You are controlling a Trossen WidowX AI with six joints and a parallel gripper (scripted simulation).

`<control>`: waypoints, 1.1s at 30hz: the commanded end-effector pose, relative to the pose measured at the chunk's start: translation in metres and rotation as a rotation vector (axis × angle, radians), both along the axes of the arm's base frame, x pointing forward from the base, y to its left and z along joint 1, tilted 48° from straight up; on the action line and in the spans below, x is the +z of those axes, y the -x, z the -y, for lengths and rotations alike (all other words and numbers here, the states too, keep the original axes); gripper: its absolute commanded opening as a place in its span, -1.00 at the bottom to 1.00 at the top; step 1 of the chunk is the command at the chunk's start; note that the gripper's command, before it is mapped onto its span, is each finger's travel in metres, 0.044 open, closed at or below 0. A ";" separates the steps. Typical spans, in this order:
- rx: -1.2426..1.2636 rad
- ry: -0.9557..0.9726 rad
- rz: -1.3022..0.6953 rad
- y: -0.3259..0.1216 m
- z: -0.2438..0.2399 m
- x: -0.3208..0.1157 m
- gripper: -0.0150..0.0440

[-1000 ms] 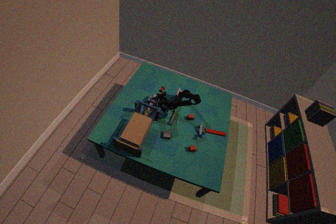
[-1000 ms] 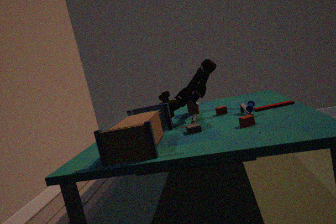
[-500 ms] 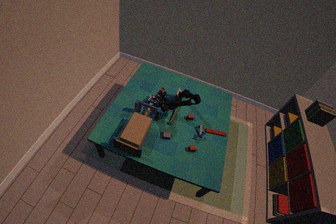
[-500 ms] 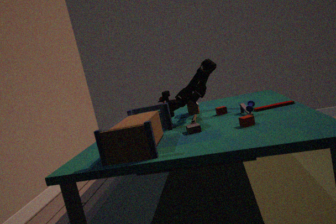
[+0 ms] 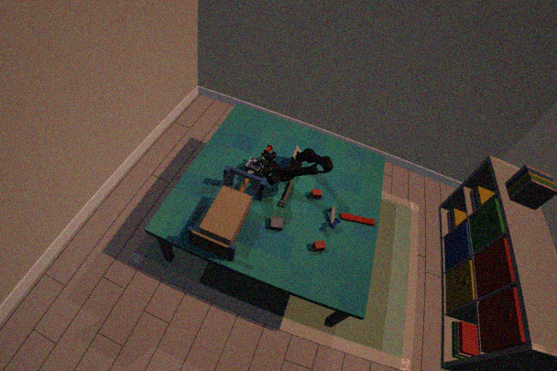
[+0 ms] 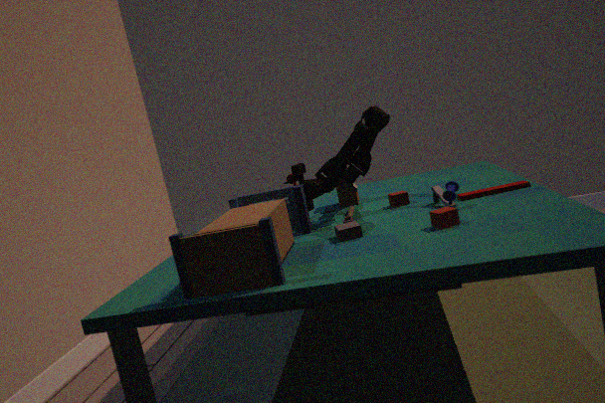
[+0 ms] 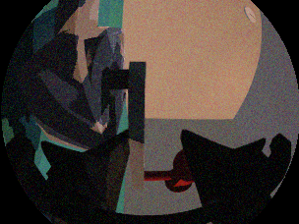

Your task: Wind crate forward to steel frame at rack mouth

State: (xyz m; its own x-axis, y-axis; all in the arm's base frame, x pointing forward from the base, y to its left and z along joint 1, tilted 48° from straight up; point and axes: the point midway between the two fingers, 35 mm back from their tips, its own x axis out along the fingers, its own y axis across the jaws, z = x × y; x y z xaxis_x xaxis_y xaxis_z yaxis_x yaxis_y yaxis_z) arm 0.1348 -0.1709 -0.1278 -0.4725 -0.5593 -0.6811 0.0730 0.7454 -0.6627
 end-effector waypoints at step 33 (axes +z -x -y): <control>0.000 0.001 0.000 0.004 0.004 0.006 0.32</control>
State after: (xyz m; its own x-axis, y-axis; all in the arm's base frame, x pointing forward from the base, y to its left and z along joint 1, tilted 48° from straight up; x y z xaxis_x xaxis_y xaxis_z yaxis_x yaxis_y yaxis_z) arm 0.1337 -0.1745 -0.1238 -0.4663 -0.5531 -0.6904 0.0885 0.7474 -0.6585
